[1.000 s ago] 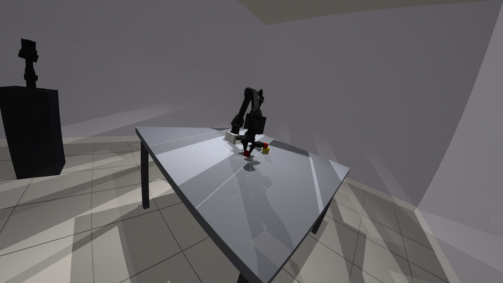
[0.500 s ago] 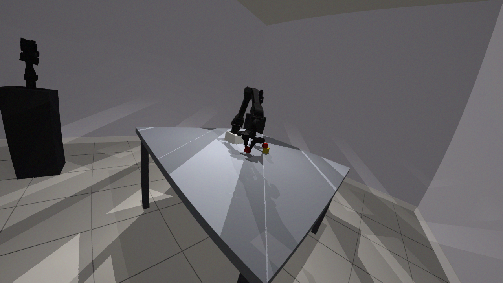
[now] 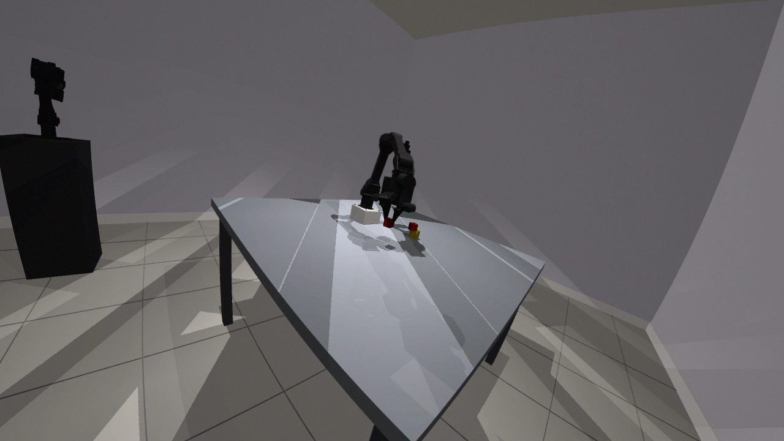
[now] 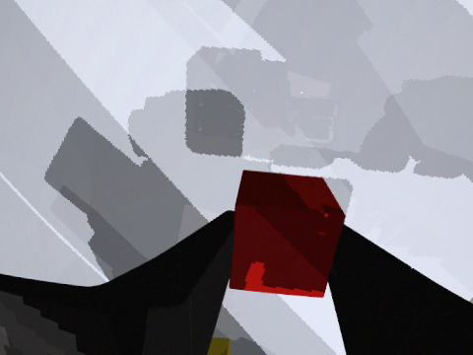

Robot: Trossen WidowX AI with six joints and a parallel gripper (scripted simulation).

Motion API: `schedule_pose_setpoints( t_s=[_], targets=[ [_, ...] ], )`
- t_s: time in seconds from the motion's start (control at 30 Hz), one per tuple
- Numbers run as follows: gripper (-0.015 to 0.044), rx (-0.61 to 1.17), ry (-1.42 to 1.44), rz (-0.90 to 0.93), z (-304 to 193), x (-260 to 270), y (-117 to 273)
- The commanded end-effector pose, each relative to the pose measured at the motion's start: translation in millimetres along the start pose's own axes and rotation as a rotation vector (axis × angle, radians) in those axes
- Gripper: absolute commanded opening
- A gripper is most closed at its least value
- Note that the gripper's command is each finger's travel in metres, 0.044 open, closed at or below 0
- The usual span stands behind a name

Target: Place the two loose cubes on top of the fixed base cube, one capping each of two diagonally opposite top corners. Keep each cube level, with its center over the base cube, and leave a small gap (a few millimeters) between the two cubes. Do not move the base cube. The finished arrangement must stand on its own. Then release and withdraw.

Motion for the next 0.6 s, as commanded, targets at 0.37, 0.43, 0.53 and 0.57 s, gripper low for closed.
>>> schedule_pose_setpoints(
  t_s=[0.37, 0.43, 0.53, 0.57],
  targets=[
    [0.0105, -0.004, 0.05, 0.007, -6.1, 1.4, 32.0],
    [0.0105, -0.003, 0.112, 0.007, -11.5, 5.0, 32.0],
    [0.0105, -0.002, 0.205, 0.008, -19.7, 10.3, 31.9],
    [0.0105, -0.001, 0.236, 0.008, -22.4, 12.0, 31.8]
  ],
)
Point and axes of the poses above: the point midway between the two fingers, 35 mm back from their tips, its own y axis back along the fingers, its own x axis across the jaws, z = x × y, the point moved 7 cm from there along y, back along the fingers, and after that the axes turned 3 degrees about y, right-handed, at the moved point
